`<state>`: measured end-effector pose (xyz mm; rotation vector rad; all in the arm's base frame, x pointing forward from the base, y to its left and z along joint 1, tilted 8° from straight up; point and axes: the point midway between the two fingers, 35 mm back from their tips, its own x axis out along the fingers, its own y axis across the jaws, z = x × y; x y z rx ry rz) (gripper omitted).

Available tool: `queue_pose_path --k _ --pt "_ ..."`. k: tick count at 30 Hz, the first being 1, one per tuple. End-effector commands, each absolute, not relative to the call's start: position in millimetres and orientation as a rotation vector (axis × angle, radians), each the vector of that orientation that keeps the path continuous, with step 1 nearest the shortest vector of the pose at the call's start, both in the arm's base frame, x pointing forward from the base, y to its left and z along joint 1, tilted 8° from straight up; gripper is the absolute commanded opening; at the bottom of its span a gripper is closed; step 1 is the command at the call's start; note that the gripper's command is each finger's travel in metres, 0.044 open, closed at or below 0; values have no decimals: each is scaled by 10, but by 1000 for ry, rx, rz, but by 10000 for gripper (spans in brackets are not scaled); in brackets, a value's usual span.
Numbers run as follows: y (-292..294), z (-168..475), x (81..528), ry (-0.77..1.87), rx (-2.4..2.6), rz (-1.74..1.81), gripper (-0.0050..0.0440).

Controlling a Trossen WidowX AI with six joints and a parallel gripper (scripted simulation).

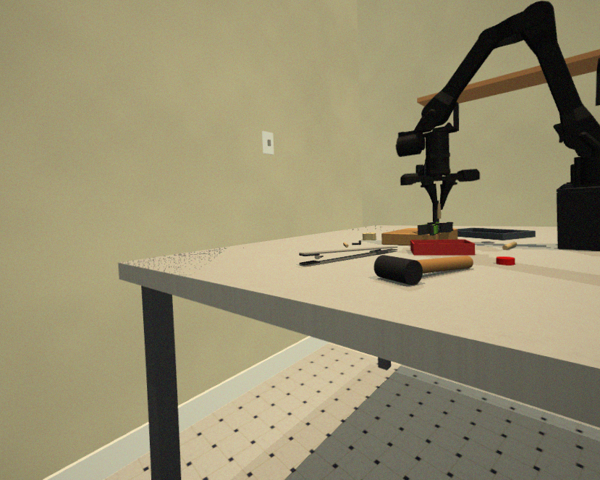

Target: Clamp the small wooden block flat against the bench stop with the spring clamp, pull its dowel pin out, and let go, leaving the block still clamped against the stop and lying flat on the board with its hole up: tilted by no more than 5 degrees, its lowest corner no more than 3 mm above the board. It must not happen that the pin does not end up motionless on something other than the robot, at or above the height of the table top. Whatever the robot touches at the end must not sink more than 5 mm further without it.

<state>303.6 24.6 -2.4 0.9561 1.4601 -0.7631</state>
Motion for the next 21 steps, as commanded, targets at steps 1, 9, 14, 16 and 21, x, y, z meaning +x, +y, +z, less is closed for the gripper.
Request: queue_pose_path --k 1,9,14,16,21 --pt "276 7 3037 1451 961 -770 0" --pt "352 35 3025 1444 980 -791 0" --pt "390 48 3018 1440 989 -801 0" --pt "399 52 3017 1439 991 -803 0" --pt "447 69 3007 1434 1003 -816 0"
